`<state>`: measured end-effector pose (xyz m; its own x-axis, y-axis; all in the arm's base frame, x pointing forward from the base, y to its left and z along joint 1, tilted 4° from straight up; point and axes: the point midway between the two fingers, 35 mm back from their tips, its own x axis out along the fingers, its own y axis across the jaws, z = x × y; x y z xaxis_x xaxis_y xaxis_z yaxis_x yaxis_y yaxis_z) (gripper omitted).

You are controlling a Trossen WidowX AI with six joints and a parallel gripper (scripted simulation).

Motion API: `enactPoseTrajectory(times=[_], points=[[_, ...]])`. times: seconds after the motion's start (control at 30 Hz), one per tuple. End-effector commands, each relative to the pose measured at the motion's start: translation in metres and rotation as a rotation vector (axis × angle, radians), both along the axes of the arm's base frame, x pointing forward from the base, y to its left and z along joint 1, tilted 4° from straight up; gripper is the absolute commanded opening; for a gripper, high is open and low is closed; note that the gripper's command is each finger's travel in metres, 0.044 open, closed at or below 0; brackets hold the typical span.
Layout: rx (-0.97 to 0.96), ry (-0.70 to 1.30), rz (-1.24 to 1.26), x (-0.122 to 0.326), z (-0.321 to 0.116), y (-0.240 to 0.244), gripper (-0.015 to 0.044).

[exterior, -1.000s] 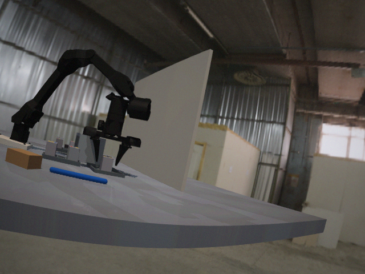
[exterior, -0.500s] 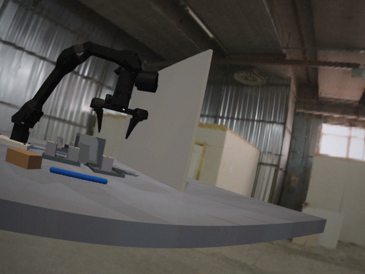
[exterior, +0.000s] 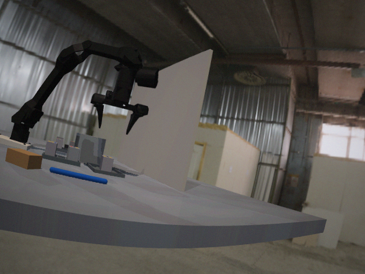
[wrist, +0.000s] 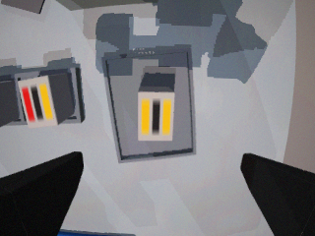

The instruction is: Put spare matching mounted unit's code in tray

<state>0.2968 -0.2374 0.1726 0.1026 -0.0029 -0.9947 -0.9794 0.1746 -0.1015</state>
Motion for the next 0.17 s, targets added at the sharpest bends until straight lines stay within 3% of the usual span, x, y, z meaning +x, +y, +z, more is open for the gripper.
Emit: enactPoseTrajectory(times=[0.0, 0.13], points=[[0.000, 0.000, 0.000, 0.0000, -0.0003, 0.0001, 0.0440], [0.000, 0.000, 0.000, 0.0000, -0.0003, 0.0001, 0.0440]])
